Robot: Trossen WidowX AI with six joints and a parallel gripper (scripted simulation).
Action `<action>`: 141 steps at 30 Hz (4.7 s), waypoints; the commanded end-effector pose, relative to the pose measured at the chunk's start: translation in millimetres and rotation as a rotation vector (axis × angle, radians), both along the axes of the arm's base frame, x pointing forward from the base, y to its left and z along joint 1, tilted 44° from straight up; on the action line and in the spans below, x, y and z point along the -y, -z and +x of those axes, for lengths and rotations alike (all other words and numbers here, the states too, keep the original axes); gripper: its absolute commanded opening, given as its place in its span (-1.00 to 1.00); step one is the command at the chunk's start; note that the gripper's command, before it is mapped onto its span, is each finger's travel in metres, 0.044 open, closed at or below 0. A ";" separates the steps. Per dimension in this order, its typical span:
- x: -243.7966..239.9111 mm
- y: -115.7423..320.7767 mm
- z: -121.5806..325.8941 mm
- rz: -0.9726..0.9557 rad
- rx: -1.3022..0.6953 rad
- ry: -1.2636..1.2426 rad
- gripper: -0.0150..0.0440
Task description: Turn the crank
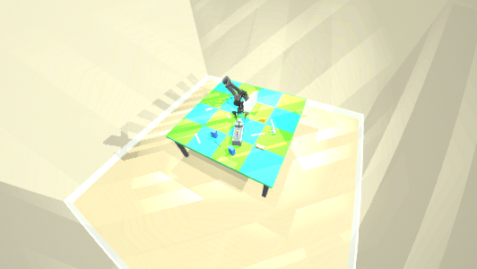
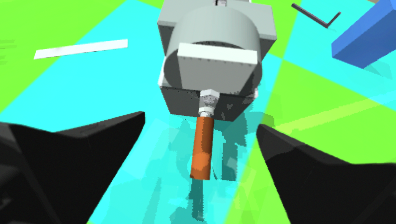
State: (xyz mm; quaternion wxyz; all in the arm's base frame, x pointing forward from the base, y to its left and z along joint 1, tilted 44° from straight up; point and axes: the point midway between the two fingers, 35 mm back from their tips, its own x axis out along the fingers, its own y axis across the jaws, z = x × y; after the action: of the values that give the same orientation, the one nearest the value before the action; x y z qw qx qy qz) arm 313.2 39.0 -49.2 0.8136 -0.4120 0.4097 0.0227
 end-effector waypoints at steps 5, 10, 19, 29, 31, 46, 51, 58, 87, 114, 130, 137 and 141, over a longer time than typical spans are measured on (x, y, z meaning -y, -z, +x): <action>-23.7 -21.8 7.0 0.010 0.008 0.008 1.00; -50.1 -44.8 7.9 0.011 0.000 0.006 1.00; -85.8 -88.4 -1.7 0.005 -0.001 0.000 1.00; -103.8 -84.3 45.4 0.025 0.050 0.068 1.00; -107.8 -81.7 56.3 0.033 0.063 0.086 1.00; -123.0 -57.2 123.0 0.057 0.140 0.185 1.00; -99.0 -31.1 124.8 0.057 0.140 0.185 1.00; -85.0 -17.8 124.1 0.055 0.141 0.184 1.00; -121.2 -63.1 116.6 0.058 0.139 0.178 1.00; -82.7 -89.8 0.5 0.015 0.014 0.006 1.00; -31.8 -32.6 5.9 0.015 0.011 0.007 1.00; -12.3 -17.5 1.8 0.011 0.015 0.005 1.00; -11.7 -16.6 2.0 0.011 0.015 0.006 1.00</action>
State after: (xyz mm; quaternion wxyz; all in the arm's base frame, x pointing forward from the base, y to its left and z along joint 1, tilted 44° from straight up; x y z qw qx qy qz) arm 318.2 53.6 -26.9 0.8224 -0.4031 0.4012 0.0153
